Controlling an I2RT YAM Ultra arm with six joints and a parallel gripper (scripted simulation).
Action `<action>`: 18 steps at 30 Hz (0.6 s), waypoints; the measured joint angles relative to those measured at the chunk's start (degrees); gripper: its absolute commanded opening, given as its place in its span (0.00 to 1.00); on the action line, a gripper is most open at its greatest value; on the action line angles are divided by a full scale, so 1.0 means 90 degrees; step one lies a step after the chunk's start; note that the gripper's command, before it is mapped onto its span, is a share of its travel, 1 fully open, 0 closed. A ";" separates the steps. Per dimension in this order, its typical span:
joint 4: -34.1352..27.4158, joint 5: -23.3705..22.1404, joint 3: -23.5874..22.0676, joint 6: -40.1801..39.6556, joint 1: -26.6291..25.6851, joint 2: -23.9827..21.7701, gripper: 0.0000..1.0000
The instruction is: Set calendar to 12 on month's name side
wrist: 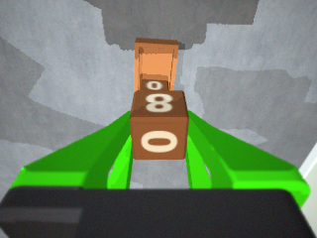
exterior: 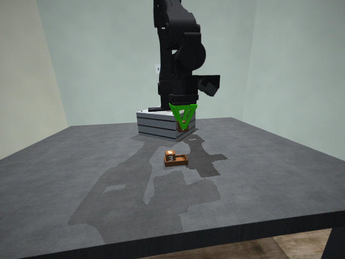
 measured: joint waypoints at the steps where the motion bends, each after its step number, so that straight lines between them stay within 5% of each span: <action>1: 0.0002 0.0005 0.0000 0.0073 -0.0022 0.0000 0.26; 18: 0.0036 0.0019 -0.0070 0.0357 -0.0095 0.0053 0.26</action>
